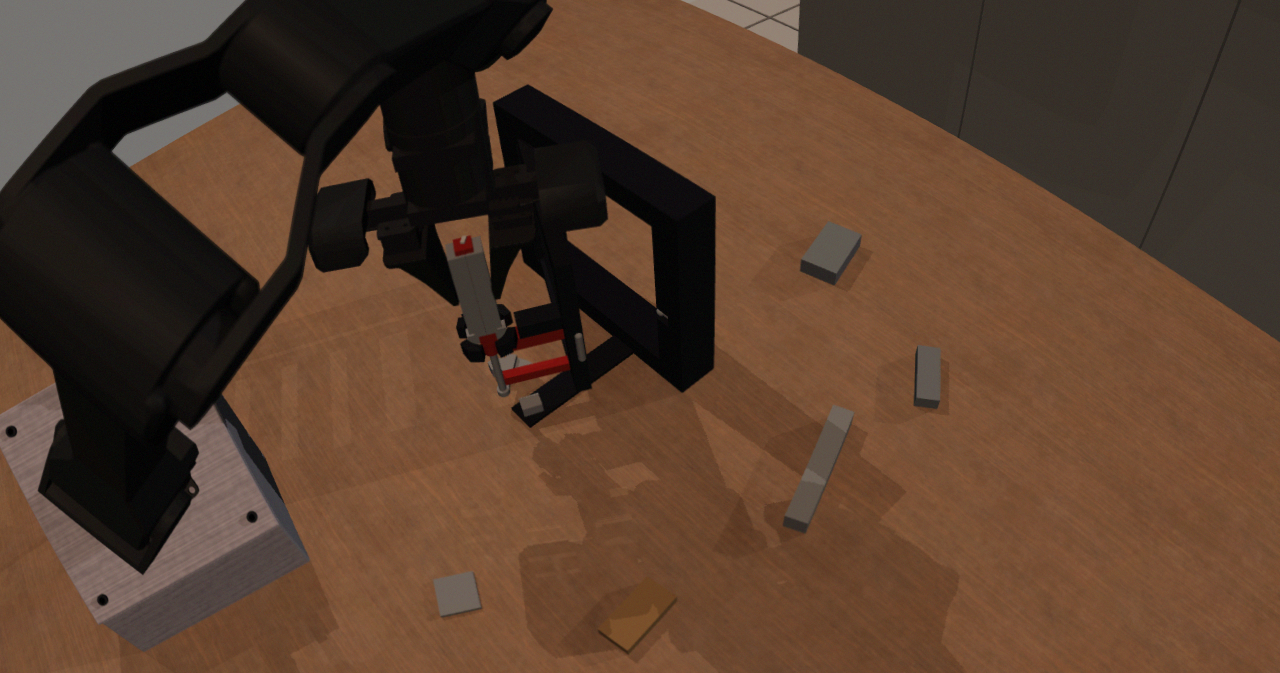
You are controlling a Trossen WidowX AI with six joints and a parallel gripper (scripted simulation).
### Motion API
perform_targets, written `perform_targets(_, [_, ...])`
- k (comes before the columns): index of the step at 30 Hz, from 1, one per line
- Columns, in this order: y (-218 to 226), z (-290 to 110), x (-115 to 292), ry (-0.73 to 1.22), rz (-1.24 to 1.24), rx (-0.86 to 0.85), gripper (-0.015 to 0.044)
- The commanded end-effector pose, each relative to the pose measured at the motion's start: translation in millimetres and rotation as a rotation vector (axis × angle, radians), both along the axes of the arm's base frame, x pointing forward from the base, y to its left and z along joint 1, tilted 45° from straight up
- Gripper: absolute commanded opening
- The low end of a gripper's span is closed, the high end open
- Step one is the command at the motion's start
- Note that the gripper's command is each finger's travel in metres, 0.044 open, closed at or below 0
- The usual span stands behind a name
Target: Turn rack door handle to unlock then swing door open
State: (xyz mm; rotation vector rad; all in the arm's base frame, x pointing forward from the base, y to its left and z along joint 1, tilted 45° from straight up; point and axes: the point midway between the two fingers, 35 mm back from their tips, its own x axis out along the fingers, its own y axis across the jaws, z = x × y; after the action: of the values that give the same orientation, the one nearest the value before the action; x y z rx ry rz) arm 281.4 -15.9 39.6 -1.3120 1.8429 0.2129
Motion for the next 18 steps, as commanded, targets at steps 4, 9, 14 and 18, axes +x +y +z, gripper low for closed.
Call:
perform_targets(4, [7,-6,-6,-0.103,-0.093,-0.01,0.002])
perform_targets(9, [13,-11,-13,-0.156,-0.146,-0.016,0.002])
perform_targets(14, [19,-17,-18,-0.207,-0.198,-0.023,0.002])
perform_targets(18, [25,-21,-22,-0.247,-0.24,-0.028,0.002])
